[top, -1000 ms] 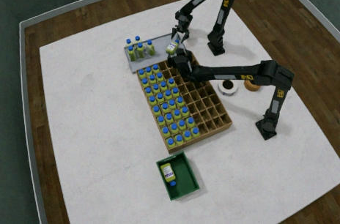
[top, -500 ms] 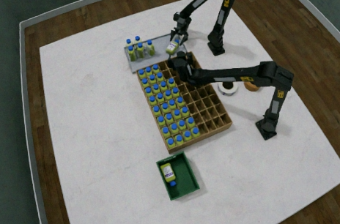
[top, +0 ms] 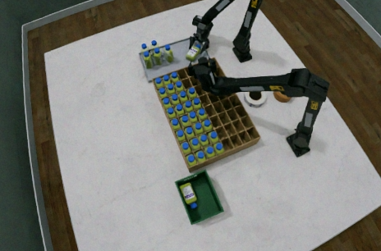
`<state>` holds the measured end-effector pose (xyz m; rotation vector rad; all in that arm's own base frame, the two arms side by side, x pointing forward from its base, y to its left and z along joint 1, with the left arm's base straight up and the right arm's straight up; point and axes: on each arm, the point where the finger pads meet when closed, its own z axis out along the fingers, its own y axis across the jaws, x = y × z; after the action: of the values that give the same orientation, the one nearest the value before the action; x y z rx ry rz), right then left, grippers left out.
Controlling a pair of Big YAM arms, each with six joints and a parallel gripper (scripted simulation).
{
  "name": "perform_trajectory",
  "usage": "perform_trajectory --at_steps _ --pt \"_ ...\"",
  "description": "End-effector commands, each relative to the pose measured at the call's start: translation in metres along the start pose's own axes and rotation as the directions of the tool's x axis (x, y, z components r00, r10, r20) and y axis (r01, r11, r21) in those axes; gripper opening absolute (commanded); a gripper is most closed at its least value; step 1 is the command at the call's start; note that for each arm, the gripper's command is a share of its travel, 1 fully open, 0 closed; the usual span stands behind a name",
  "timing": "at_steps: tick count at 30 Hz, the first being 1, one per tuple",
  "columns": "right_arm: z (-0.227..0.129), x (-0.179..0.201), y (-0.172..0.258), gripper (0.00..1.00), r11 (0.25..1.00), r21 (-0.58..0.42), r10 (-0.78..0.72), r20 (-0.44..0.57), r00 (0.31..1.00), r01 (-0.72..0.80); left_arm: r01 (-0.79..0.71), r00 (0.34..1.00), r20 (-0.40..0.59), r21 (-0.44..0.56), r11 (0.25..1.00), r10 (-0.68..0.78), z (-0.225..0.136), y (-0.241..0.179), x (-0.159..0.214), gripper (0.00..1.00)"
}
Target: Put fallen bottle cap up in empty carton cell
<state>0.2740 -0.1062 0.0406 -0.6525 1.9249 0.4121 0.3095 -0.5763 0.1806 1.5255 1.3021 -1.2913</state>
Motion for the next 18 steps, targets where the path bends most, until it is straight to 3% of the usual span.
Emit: perform_trajectory --at_steps 1,16,18 --pt "0.01 -0.002 -0.005 0.8 1.0 0.011 0.013 -0.001 1.0 -0.013 -0.047 0.998 0.028 0.003 0.999 0.047 0.003 0.002 -0.021 1.0" --pt "0.03 0.0 -0.005 0.72 1.0 0.007 0.022 -0.002 1.0 -0.022 -0.047 0.998 0.028 0.003 0.999 0.047 0.003 0.002 -0.021 1.0" --pt "0.029 0.001 -0.004 0.62 1.0 0.008 0.021 -0.002 1.0 -0.021 -0.047 0.998 0.028 0.003 0.999 0.047 0.003 0.002 -0.021 1.0"
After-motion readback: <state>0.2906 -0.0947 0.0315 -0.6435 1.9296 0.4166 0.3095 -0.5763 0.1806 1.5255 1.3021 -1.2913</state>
